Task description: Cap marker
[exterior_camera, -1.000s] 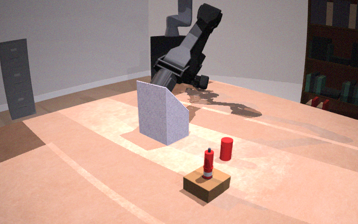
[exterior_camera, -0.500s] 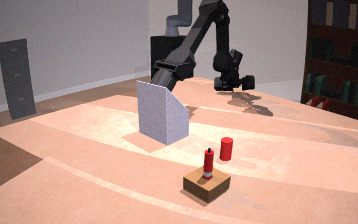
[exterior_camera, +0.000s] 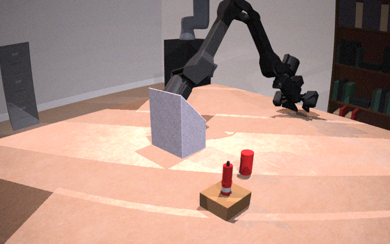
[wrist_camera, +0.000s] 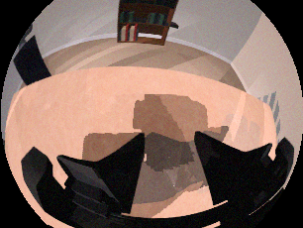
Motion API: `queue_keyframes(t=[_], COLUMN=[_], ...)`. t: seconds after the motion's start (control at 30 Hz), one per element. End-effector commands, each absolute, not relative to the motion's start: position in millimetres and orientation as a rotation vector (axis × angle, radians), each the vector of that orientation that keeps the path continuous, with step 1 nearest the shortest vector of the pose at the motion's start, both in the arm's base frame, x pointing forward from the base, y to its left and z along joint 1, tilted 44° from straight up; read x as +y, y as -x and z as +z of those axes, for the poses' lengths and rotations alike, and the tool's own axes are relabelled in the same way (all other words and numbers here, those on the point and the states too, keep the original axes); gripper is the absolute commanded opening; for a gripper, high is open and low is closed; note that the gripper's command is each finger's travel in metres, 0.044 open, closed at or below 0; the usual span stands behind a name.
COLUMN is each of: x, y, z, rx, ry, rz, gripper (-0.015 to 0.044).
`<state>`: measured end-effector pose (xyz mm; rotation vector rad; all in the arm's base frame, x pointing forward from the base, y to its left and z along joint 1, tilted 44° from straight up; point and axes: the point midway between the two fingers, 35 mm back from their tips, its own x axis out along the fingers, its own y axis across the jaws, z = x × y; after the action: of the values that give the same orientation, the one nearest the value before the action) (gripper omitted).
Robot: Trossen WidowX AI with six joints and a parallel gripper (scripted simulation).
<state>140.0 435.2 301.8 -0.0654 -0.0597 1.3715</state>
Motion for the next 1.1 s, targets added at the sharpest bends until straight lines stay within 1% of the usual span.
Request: queue_keyframes(t=[0.0,0.1,0.3,0.43,0.57,0.7,0.8,1.07], x=[419,395,340,292,238,184,137,37], y=[-187,-219,-282,-312,-329,-333,-326,-272], z=[284,270,205,162,123,89,64,30], rx=[0.090,0.197,0.500,0.707,0.915,1.109,1.273,1.627], ry=[0.028,0.009,-0.012,-0.069,-0.163,-0.293,-0.442,-0.980], rz=[1.286,1.218,1.038,0.898,0.742,0.577,0.421,-0.008], gripper=[0.0252,0.0252,0.0252,0.0252,0.0252,0.0252,0.0252,0.0252])
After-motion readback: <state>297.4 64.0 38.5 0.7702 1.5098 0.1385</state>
